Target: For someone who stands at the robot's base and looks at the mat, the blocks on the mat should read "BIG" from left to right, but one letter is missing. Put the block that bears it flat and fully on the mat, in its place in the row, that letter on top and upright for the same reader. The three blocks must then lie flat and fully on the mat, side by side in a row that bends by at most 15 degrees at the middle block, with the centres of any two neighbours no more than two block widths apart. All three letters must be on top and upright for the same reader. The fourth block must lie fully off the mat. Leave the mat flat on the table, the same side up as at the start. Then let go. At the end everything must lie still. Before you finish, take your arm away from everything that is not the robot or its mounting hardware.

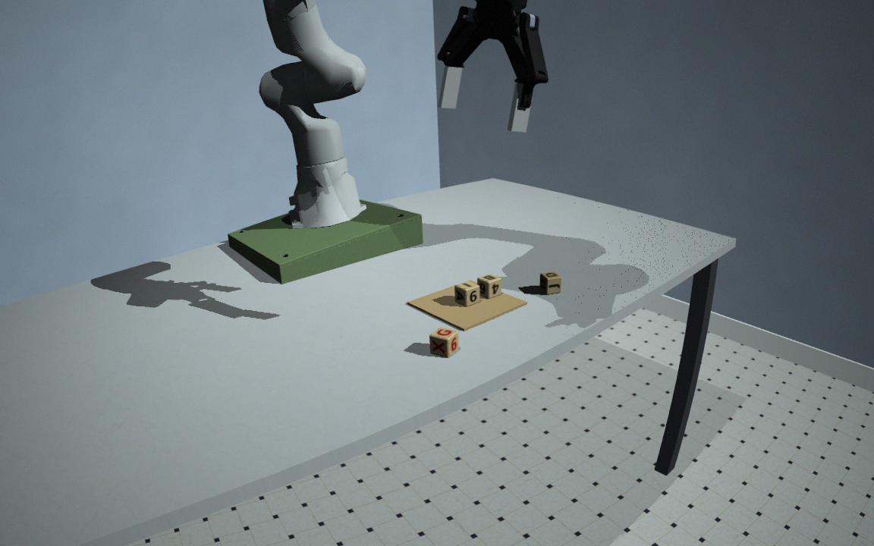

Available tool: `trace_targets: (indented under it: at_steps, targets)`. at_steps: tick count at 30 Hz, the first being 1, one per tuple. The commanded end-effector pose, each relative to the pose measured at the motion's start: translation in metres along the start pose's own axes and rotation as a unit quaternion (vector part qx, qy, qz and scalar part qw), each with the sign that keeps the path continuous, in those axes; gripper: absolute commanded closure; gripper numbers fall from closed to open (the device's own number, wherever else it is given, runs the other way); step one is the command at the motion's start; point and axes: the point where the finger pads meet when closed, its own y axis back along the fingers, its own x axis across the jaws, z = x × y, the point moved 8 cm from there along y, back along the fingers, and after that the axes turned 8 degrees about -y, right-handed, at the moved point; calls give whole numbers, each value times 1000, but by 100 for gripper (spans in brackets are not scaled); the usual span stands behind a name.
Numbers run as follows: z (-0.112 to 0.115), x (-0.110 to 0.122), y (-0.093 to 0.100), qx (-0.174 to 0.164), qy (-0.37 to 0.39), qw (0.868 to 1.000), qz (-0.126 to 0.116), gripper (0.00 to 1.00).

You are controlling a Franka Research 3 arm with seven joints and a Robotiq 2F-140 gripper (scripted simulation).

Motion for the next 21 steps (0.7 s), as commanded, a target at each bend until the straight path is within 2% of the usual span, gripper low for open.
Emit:
trace_targets:
  at_steps: [1,10,12,14,21]
  targets:
    - [-8,5,10,-7,69,998,0,0]
    - [-29,13,35,-23,118,993,-14,0]
    - [-29,13,35,-23,118,993,-14,0]
    - [-38,17,46,-30,139,990,-21,0]
    - [-53,25,65,-42,175,983,-34,0]
